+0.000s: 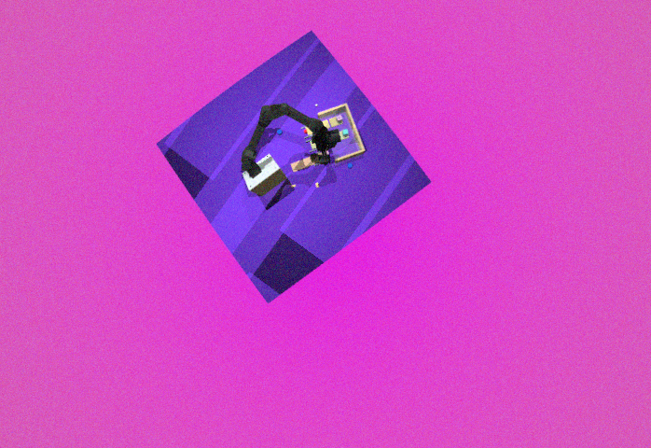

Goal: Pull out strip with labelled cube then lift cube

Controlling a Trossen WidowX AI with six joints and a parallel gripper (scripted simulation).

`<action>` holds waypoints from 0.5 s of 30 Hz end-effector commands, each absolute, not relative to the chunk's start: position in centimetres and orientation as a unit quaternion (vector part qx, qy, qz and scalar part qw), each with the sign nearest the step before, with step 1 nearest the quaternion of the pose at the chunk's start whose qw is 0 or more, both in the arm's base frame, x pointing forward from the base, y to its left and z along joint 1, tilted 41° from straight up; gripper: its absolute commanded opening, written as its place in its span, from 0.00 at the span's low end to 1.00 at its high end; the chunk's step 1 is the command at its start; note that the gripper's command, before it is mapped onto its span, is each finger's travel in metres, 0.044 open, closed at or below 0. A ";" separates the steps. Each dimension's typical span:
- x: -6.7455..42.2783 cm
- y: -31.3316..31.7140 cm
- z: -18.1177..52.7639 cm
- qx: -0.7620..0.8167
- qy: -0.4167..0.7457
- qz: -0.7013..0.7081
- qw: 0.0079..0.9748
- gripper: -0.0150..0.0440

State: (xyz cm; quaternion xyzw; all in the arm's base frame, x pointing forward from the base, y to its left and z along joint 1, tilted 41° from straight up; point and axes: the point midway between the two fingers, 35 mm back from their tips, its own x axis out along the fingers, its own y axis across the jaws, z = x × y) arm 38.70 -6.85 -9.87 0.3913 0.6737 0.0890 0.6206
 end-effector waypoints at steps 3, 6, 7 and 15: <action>40.6 -7.3 -10.9 0.396 0.677 0.088 0.614 1.00; 40.7 -7.2 -11.0 0.396 0.677 0.088 0.614 0.91; 40.8 -7.2 -11.1 0.396 0.677 0.088 0.614 0.87; 40.9 -6.3 -12.1 0.396 0.677 0.088 0.614 0.68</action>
